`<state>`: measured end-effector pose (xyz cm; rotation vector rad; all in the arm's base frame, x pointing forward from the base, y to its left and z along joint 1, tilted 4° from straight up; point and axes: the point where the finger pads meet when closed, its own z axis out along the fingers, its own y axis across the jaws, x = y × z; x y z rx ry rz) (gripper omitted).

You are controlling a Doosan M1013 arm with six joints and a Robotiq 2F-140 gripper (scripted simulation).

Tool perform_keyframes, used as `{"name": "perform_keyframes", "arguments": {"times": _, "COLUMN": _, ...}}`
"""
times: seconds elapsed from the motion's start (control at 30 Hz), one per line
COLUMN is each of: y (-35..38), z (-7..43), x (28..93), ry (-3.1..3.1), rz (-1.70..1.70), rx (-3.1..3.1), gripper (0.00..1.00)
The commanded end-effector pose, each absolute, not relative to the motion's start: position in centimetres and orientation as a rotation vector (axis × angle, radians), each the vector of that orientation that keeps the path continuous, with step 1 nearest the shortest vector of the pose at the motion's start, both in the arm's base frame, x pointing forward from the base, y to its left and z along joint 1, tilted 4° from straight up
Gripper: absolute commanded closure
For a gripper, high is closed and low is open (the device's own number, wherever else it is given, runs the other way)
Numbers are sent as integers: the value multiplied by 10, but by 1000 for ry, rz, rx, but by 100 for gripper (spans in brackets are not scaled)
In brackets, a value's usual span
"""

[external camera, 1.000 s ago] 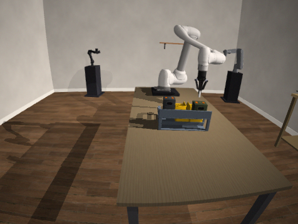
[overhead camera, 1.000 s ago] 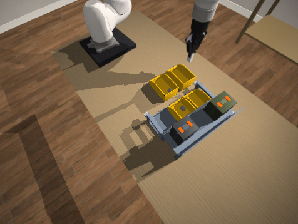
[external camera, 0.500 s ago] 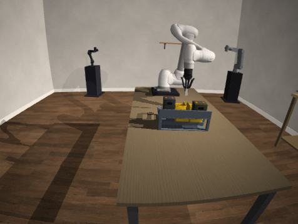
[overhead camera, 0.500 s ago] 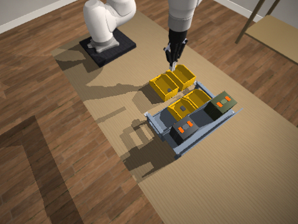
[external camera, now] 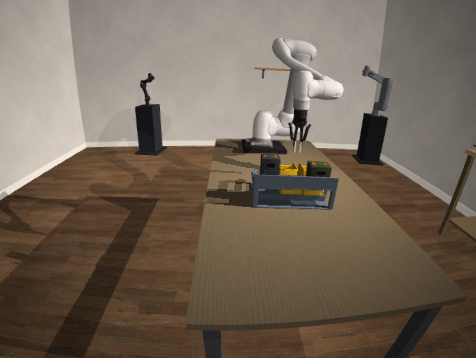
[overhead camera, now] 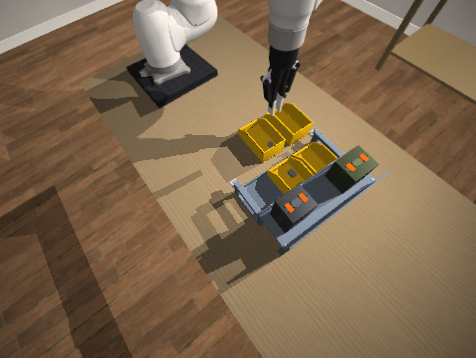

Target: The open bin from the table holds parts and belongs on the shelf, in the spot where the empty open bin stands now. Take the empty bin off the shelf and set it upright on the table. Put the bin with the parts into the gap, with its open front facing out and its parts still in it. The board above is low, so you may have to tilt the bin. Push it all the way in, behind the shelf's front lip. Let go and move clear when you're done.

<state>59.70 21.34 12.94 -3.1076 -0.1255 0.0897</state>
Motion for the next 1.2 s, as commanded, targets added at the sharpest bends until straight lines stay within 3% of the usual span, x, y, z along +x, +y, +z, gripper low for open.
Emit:
{"name": "perform_keyframes", "arguments": {"times": 0.0, "y": 213, "z": 130, "x": 597, "ry": -126, "rz": 90, "rx": -3107, "gripper": 76}}
{"name": "perform_keyframes", "arguments": {"times": 1.17, "y": 214, "z": 121, "x": 597, "ry": -126, "rz": 90, "rx": -3107, "gripper": 76}}
